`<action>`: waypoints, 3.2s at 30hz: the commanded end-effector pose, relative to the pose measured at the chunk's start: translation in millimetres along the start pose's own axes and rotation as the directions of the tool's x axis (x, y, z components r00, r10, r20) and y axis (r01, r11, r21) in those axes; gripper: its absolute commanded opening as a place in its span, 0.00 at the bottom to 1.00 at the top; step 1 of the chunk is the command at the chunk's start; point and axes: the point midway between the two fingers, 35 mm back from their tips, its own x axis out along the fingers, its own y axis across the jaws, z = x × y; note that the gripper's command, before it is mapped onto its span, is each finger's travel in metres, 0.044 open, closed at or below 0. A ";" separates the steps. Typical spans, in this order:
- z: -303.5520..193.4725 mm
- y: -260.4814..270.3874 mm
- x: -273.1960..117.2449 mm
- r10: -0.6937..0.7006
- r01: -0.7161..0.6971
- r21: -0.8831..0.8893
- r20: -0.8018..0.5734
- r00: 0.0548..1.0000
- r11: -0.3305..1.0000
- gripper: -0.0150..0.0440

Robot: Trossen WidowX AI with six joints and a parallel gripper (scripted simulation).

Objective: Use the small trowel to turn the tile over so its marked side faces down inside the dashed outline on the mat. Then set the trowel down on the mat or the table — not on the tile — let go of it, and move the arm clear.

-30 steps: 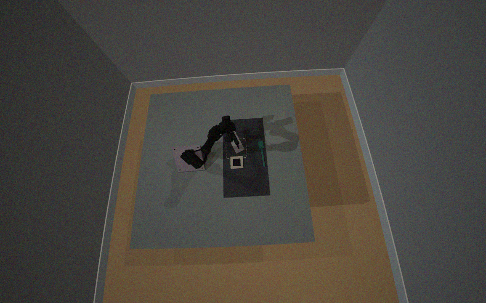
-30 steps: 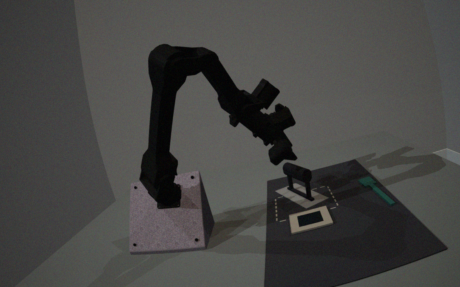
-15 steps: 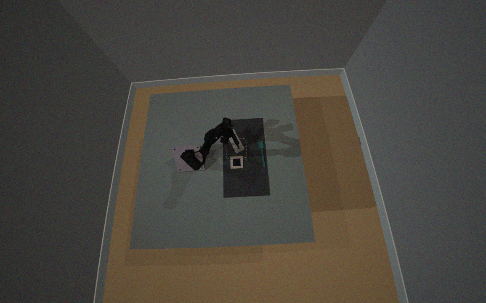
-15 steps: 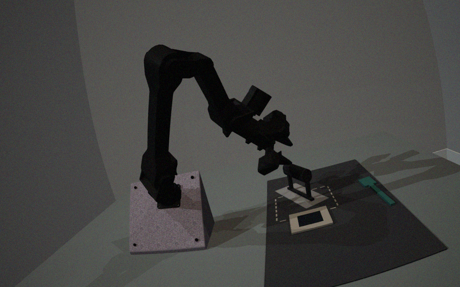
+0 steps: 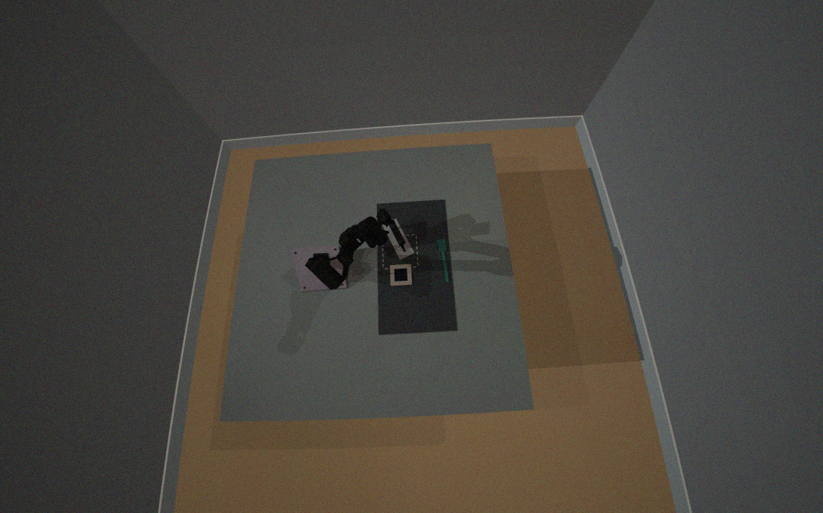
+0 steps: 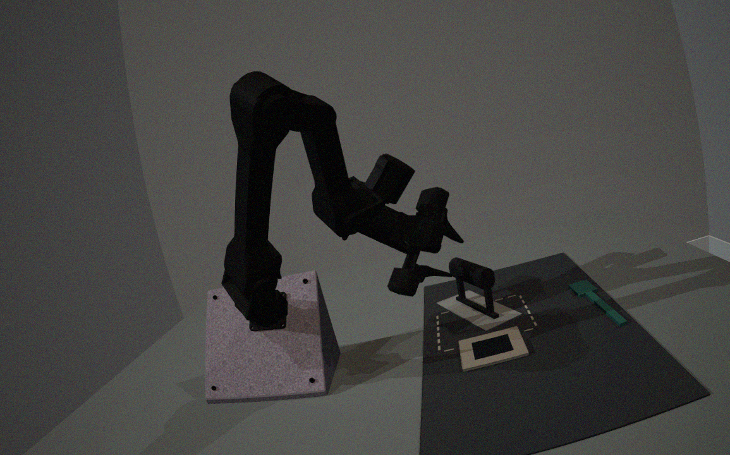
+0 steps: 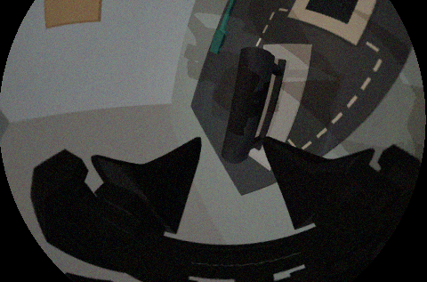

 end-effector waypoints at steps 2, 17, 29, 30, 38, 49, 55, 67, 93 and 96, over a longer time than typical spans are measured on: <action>3.8 -13.9 -3.6 -0.001 -0.002 0.134 0.027 1.000 0.991 0.76; 4.3 -12.4 7.6 -0.005 0.000 0.141 0.030 1.000 0.990 0.76; 4.9 -11.5 26.2 -0.010 0.005 0.151 0.036 0.999 0.988 0.76; 5.0 -11.5 27.8 -0.011 0.005 0.152 0.036 0.999 0.988 0.76; 5.2 -12.1 40.4 -0.014 0.008 0.159 0.040 0.999 0.987 0.76; 5.3 -14.4 57.7 -0.019 0.011 0.168 0.046 0.999 0.986 0.76; 5.3 -14.6 58.8 -0.019 0.011 0.168 0.046 0.999 0.986 0.58; 5.3 -14.6 58.8 -0.019 0.011 0.168 0.046 0.999 0.986 0.38; 10.9 28.2 24.9 -0.021 0.012 0.171 0.048 0.999 0.985 0.25; 11.6 32.4 20.3 -0.020 0.012 0.171 0.048 0.999 0.985 0.25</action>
